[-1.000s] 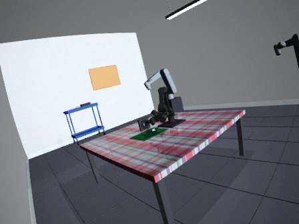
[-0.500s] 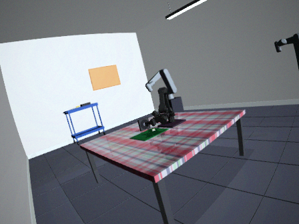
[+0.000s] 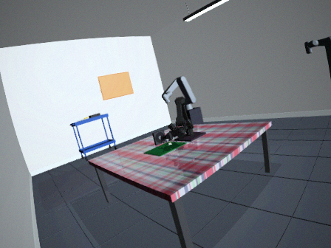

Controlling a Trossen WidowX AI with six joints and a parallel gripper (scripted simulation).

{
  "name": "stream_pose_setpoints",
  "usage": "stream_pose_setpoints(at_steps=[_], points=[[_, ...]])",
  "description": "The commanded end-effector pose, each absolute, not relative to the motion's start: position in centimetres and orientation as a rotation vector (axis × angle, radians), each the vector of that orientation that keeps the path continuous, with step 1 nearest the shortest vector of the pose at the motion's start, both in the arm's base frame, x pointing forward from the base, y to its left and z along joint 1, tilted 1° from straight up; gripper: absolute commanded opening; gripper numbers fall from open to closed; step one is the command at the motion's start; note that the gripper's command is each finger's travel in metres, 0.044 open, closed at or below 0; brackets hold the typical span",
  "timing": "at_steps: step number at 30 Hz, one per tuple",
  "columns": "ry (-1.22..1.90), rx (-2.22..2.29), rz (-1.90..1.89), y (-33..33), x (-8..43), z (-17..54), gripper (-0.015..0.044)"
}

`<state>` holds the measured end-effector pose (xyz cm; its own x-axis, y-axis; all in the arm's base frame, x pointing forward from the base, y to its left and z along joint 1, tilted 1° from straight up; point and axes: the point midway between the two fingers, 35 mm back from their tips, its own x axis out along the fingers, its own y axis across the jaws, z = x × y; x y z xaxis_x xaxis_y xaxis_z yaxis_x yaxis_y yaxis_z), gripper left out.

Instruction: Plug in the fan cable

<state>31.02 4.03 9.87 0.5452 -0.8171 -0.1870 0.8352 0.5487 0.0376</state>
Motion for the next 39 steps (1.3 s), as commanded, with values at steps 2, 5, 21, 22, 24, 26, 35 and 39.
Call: stream_pose_setpoints(at_steps=[2, 5, 21, 22, 24, 26, 35, 39], points=[[0.158, 0.126, -0.984, 4.0, 31.0, 9.3, 0.0], [0.158, 0.126, -0.984, 4.0, 31.0, 9.1, 0.0], [0.158, 0.126, -0.984, 4.0, 31.0, 8.2, 0.0], [0.158, 0.126, -0.984, 4.0, 31.0, 8.2, 0.0], [0.158, 0.126, -0.984, 4.0, 31.0, 8.1, 0.0], [0.158, 0.126, -0.984, 4.0, 31.0, 8.0, 0.0], [0.158, 0.126, -0.984, 4.0, 31.0, 7.4, 0.0], [0.158, 0.126, -0.984, 4.0, 31.0, 7.2, 0.0]])
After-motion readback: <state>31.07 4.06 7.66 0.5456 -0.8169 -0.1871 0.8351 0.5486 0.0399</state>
